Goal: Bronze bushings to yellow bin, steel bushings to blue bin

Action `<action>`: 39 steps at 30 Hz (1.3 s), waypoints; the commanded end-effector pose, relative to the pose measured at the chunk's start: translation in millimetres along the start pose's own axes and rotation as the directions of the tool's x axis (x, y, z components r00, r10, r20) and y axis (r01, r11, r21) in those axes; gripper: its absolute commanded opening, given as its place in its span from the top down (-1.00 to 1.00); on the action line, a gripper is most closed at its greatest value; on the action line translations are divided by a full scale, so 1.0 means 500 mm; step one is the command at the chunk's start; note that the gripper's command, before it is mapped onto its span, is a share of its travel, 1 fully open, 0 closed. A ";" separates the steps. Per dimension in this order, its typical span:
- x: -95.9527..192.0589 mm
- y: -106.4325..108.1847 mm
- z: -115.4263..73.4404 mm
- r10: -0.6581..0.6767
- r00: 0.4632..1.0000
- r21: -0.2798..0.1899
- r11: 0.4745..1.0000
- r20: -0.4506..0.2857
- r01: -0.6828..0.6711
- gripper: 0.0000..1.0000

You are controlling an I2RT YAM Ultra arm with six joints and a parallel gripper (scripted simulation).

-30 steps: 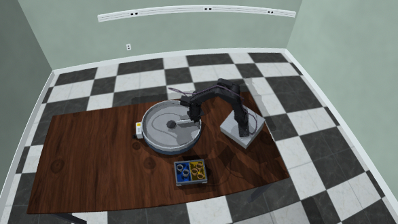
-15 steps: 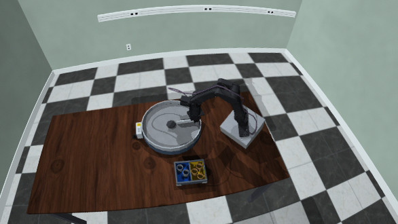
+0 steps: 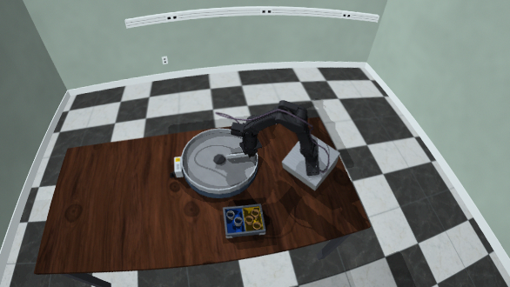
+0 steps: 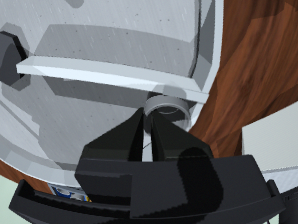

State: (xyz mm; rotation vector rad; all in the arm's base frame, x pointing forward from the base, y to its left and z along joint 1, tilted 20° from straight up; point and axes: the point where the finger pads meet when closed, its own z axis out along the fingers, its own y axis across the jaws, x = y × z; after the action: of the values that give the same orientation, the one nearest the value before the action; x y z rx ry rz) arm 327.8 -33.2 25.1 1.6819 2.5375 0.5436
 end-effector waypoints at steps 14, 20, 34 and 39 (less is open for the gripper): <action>-0.011 0.004 -0.021 0.001 1.000 -0.006 1.000 0.031 -0.001 1.00; -0.017 0.011 -0.056 -0.005 0.999 -0.016 1.000 0.040 0.006 1.00; -0.012 0.009 -0.158 -0.006 0.999 -0.017 1.000 0.037 0.006 1.00; -0.011 0.009 -0.169 -0.006 0.999 -0.019 1.000 0.036 0.007 1.00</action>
State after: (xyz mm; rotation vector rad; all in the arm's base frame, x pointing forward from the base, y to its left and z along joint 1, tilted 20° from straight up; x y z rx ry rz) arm 318.3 -53.1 89.1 1.6675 2.5146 0.5352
